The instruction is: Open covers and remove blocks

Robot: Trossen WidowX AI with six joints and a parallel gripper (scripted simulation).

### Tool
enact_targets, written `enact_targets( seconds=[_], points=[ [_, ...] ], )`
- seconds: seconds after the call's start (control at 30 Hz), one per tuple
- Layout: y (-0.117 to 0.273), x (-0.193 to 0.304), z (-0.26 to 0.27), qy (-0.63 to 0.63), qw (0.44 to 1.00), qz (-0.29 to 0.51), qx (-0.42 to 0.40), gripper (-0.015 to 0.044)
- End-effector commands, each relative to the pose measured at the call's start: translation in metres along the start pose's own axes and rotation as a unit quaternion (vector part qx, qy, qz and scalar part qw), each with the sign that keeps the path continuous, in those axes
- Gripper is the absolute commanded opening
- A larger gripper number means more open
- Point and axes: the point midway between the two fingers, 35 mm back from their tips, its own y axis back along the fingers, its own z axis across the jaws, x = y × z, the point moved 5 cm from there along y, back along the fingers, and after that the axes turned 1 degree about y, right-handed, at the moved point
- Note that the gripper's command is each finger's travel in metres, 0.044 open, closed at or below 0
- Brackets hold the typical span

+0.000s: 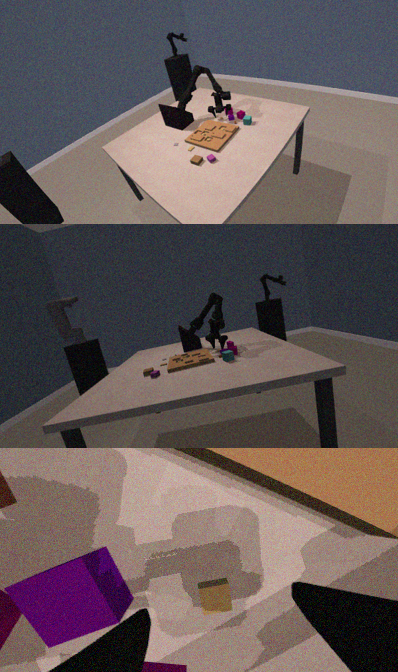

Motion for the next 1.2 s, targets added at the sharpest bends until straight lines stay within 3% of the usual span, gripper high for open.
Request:
enact_targets(
  seconds=[0.0, 0.57, 0.9, 1.1, 1.17],
  points=[
    [0.014, 0.000, 0.003, 0.003, 1.000, 0.000, -0.006, 0.0440],
    [0.063, 0.001, 0.000, 0.002, 1.000, -0.001, -0.007, 0.0440],
    [0.063, -0.036, -0.010, -0.052, 0.999, -0.006, -0.002, 0.0177],
    [0.063, -0.064, -0.019, 0.010, 1.000, -0.013, 0.000, 0.0020],
    [0.064, -0.074, -0.023, 0.034, 0.999, -0.015, 0.002, 0.0000]
  ],
)
